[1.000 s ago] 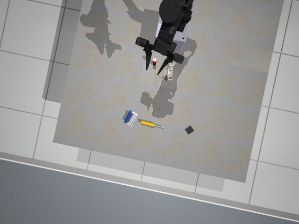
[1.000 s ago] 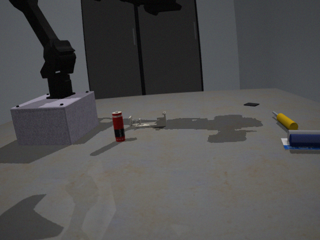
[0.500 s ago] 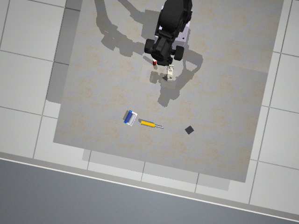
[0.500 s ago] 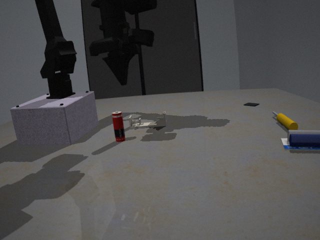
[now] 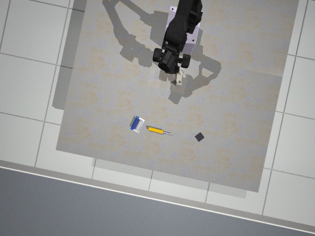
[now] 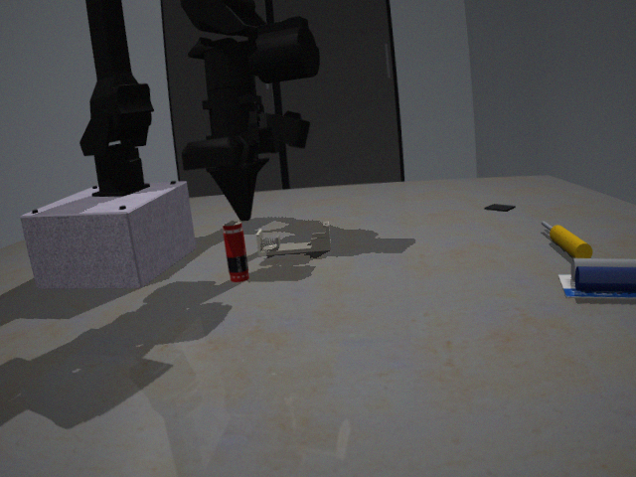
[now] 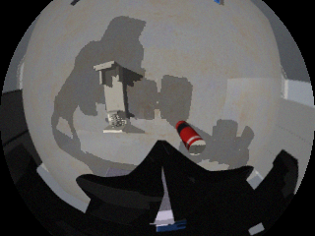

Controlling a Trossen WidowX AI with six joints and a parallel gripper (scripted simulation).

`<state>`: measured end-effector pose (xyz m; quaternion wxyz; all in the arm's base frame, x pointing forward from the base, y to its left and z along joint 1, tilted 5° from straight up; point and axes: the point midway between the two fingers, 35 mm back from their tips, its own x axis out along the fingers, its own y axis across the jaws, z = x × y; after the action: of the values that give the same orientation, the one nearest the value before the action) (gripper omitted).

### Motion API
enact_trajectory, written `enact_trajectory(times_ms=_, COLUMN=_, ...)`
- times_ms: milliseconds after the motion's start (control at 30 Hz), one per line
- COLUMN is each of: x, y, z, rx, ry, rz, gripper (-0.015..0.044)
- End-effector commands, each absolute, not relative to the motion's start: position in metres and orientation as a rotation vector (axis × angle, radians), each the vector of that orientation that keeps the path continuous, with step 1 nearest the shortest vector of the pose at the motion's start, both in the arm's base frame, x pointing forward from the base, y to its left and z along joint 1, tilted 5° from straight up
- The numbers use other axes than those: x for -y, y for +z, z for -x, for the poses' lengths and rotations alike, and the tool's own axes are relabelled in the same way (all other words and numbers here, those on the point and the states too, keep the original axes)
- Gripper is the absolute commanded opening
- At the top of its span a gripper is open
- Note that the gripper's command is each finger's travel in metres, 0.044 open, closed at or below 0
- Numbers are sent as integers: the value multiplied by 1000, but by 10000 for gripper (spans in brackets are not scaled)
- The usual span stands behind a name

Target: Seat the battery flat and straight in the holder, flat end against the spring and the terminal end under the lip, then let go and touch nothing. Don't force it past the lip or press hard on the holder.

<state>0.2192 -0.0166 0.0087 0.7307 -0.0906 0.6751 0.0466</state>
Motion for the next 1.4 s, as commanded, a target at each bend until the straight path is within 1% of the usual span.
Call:
enact_trajectory(times_ms=0, x=18, y=-11, z=-217, rx=-1486, ry=103, rz=204, gripper=0)
enact_trajectory(times_ms=1367, x=77, y=-6, z=-230, rx=-1486, ry=99, rz=209, gripper=0)
